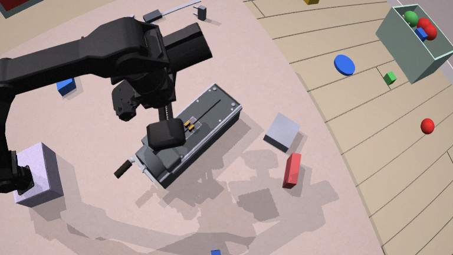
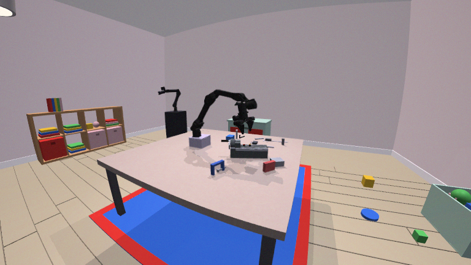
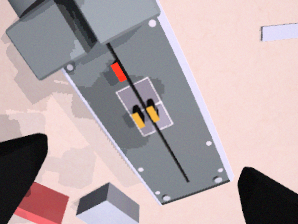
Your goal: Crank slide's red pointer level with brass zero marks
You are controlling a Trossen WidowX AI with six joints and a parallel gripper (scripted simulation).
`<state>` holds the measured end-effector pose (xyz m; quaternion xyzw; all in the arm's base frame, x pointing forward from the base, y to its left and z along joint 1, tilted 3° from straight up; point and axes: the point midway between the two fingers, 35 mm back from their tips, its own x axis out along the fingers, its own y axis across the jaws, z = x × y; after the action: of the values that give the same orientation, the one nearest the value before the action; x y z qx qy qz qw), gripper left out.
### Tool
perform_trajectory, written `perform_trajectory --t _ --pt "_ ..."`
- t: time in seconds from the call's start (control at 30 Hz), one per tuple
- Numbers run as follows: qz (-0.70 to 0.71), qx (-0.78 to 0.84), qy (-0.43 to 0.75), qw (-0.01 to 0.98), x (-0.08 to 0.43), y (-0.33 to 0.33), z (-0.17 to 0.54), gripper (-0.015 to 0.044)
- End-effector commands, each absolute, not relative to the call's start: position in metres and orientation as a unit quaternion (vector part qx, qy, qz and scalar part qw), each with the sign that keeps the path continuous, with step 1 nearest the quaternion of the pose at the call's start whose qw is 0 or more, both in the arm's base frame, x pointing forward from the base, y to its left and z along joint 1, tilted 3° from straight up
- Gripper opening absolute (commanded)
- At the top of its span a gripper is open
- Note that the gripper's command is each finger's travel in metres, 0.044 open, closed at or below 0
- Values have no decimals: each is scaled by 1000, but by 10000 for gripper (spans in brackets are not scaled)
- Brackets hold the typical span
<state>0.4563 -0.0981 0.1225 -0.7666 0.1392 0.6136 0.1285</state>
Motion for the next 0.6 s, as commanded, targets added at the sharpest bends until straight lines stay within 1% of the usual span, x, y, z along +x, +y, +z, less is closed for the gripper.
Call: perform_trajectory --t 0.0,0.17,0.23,0.57 --pt "617 -765 139 125 455 -99 120 440" --pt "617 -765 139 125 455 -99 120 440" --pt "612 -764 148 140 453 -100 121 440" --pt "533 -720 260 361 427 -115 133 440"
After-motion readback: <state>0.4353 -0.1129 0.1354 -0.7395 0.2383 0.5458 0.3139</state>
